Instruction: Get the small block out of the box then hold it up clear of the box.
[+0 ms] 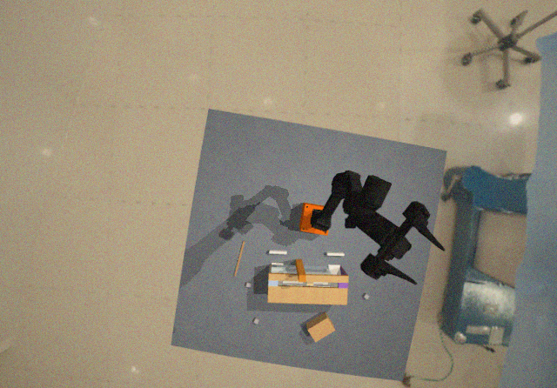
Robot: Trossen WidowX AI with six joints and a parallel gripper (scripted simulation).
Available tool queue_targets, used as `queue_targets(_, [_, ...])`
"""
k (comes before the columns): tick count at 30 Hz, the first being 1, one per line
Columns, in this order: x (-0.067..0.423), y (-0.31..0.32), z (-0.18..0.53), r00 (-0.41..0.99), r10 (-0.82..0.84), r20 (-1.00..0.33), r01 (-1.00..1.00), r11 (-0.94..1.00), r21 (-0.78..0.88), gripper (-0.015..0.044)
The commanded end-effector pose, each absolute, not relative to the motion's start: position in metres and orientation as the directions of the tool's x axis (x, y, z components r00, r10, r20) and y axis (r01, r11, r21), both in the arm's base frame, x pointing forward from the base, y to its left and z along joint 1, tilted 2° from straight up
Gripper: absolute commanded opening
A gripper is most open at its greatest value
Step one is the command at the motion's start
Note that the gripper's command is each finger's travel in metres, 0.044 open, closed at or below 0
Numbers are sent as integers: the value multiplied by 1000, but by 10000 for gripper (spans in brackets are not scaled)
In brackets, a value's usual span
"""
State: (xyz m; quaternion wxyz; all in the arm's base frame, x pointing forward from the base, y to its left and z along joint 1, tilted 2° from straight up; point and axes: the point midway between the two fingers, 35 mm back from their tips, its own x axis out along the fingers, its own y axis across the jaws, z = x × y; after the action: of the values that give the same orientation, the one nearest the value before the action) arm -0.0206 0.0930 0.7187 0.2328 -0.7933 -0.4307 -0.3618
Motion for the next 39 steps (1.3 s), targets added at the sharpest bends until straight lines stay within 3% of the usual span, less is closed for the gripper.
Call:
queue_targets(1, [49,75,707,503,466,728,842,-453,-292,400])
queue_targets(10, [170,52,661,737,392,551,671,-330,-663,400])
queue_targets(21, [294,31,562,934,289,212,271,-182,-945,400])
queue_targets(29, [357,31,460,954,272,-121,-81,-155,-985,400])
queue_targets(39, [389,35,336,832,238,-501,-484,-130,-865,400])
